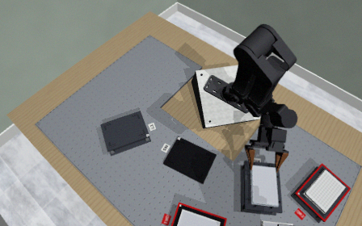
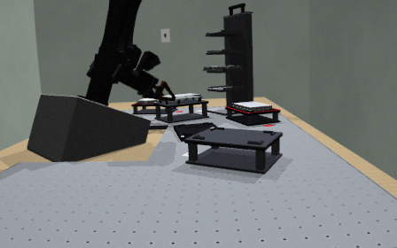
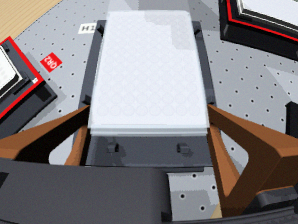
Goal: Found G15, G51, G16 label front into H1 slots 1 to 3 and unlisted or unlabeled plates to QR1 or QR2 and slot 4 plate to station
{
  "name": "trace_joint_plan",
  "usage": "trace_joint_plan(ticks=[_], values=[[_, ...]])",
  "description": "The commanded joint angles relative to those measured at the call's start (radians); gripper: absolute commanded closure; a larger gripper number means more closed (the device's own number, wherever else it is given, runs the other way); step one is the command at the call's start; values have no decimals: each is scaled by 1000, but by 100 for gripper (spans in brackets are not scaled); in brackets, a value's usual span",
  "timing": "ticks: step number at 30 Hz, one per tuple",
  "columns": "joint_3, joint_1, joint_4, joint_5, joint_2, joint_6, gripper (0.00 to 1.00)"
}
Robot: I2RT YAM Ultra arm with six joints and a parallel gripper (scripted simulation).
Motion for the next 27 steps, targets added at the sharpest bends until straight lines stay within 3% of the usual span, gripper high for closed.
trace_joint_plan(ticks=[1, 27], values=[[0, -1, 43, 3, 13, -1, 14], [-9, -6, 227, -2, 184, -3, 14]])
